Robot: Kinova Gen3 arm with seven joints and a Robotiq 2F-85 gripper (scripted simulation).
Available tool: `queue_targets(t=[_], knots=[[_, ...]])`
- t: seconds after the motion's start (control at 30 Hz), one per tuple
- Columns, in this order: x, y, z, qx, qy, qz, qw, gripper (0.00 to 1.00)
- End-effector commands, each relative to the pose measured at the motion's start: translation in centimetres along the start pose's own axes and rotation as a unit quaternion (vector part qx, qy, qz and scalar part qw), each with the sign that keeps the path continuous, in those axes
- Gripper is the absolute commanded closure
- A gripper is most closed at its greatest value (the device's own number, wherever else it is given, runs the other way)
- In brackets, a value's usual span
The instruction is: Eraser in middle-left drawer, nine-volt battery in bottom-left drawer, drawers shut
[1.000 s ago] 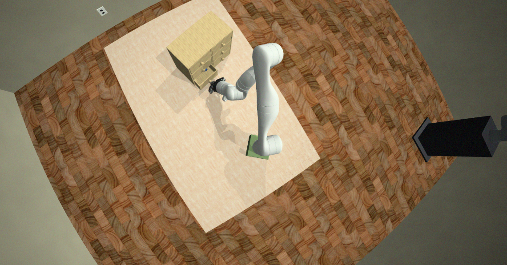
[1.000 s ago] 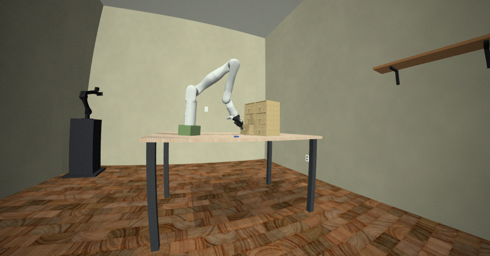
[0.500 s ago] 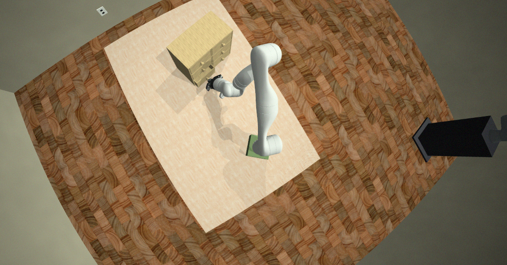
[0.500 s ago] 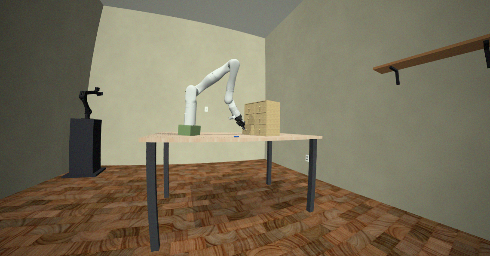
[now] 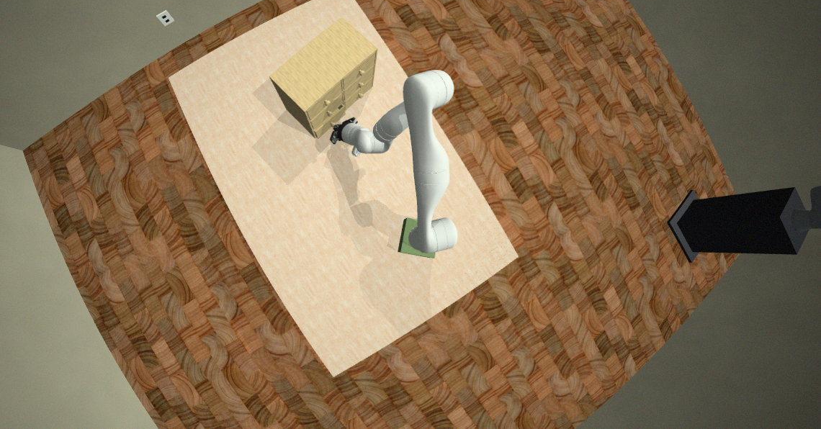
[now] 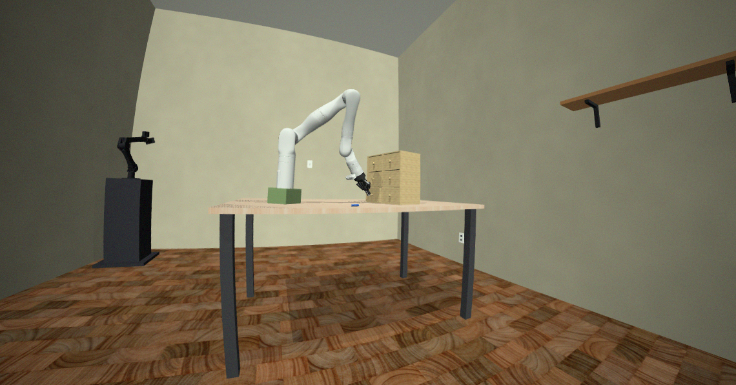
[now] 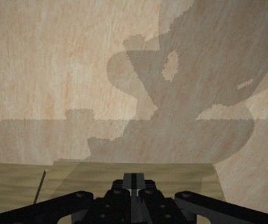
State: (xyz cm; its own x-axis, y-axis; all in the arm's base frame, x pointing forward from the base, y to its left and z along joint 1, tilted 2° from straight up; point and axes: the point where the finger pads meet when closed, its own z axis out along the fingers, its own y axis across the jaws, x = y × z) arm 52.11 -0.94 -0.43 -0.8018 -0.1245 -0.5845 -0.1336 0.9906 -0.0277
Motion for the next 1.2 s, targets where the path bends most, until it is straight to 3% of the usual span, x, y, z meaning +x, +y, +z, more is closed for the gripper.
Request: queue_targets(t=[0.0, 1.17], knots=[[-0.44, 0.03, 0.1, 0.0, -0.003, -0.001, 1.0, 1.0], [-0.82, 0.03, 0.37, 0.0, -0.003, -0.001, 1.0, 1.0]])
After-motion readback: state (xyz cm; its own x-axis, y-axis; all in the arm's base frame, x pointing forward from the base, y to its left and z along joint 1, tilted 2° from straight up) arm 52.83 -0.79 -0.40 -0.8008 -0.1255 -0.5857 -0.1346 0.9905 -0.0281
